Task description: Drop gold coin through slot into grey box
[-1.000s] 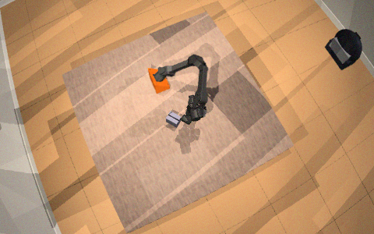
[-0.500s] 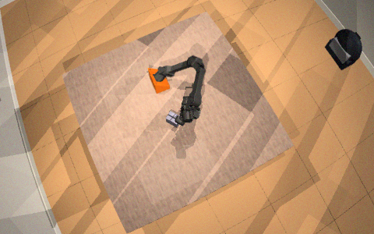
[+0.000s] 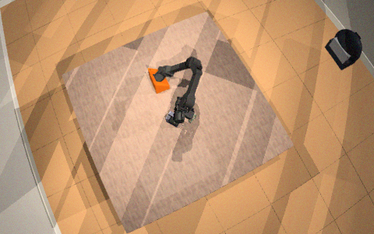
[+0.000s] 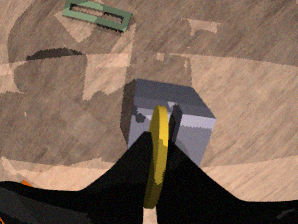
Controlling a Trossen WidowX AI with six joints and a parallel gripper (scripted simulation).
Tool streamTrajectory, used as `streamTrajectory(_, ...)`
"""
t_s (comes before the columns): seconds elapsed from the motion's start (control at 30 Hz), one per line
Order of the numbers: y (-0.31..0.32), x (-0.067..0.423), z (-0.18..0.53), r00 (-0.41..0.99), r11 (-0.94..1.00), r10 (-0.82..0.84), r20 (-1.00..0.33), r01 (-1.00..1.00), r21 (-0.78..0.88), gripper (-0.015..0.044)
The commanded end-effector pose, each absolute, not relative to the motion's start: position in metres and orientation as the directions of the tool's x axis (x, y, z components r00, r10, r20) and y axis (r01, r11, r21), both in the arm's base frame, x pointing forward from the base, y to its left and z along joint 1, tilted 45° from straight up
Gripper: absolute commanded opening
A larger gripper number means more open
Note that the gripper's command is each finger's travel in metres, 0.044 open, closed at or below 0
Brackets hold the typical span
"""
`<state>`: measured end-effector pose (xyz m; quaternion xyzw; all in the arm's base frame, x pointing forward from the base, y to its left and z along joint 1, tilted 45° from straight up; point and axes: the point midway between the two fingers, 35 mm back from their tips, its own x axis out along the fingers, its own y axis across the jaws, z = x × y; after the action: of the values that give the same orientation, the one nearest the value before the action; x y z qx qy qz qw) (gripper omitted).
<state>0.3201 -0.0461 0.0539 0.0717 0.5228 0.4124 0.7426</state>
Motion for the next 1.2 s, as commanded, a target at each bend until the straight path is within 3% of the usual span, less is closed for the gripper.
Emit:
streamTrajectory(0.0,-0.053,0.314,0.044,0.107,0.649,0.688,-0.718,-0.534,0.542,0.0000)
streamTrajectory(1.17,-0.069,0.298,0.024,0.112,0.647,0.691,-0.714,-0.536,0.542,0.0000)
